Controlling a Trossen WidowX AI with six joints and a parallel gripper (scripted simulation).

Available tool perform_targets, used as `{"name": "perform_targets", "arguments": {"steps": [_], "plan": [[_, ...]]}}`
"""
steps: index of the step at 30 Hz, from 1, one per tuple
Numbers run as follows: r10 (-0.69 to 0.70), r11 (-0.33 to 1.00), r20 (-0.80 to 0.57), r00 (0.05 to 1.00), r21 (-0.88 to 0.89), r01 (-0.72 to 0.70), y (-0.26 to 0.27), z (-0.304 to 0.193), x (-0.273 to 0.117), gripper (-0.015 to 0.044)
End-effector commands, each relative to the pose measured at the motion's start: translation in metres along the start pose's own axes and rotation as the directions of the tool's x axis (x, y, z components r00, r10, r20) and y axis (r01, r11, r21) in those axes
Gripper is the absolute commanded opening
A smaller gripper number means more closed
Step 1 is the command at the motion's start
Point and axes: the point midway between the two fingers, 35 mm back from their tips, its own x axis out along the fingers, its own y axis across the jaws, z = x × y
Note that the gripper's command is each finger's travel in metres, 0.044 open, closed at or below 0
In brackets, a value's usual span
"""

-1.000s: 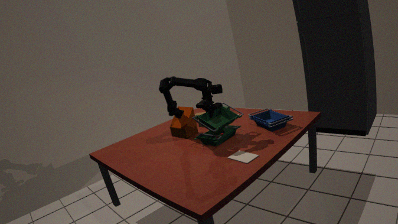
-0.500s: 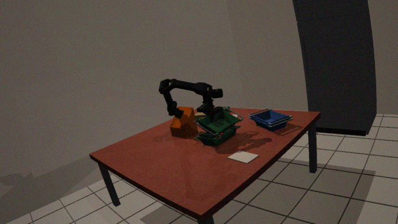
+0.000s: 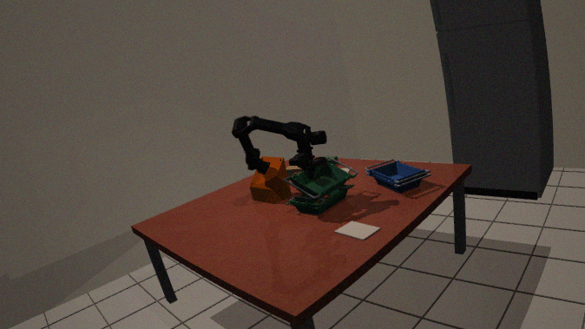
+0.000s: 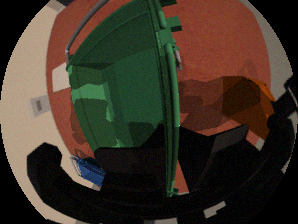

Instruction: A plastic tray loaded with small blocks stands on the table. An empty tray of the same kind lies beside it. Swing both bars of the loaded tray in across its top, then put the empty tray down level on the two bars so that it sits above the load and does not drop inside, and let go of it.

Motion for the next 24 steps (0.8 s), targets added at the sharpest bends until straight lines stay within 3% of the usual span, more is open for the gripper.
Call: {"name": "perform_targets", "arguments": {"steps": [1, 24], "plan": [[-0.016, 1.0, 0.002, 1.0, -0.006, 0.016, -0.0062, 0.001, 0.0049, 0.0], [-0.016, 1.0, 0.002, 1.0, -0.006, 0.017, -0.0088, 0.0009, 0.0083, 0.0]]}}
